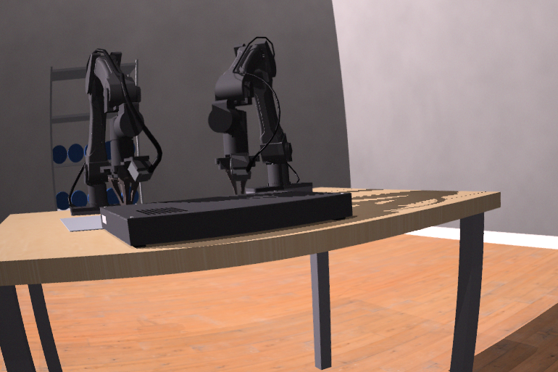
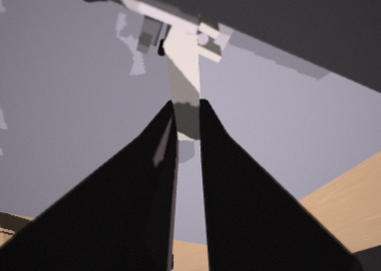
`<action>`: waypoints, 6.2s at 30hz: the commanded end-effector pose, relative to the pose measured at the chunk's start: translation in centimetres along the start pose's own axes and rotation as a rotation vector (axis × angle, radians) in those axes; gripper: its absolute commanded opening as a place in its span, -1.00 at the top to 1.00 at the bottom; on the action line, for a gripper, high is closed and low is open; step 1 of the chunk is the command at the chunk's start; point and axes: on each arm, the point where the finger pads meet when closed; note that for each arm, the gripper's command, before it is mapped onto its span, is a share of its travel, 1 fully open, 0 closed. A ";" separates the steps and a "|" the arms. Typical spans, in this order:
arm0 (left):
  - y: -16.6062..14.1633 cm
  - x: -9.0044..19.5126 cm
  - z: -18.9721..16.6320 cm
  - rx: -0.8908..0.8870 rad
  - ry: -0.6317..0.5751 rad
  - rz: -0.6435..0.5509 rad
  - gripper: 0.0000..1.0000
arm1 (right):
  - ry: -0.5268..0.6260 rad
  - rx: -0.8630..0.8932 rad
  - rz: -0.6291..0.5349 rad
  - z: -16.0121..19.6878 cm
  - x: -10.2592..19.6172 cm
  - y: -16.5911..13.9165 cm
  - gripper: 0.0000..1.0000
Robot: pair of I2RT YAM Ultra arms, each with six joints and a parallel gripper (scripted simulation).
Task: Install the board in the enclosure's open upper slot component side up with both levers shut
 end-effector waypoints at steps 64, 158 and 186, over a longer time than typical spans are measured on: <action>0.8 0.6 -1.4 0.435 0.005 -0.005 0.94 | 0.006 -0.438 -0.022 1.6 0.4 0.9 0.93; 1.8 17.5 8.1 0.406 0.143 -0.558 -0.28 | -0.002 -0.471 -0.018 1.5 6.4 0.8 -0.28; -0.6 38.2 23.4 0.259 0.272 -1.481 -0.28 | -0.002 -0.471 -0.018 1.5 6.4 0.8 -0.28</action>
Point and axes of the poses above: on each arm, the point where the finger pads meet when closed, its own x axis back along the fingers, its own z axis across the jaws, y = z × x, and after that the axes turned 1 degree about -x, right-handed
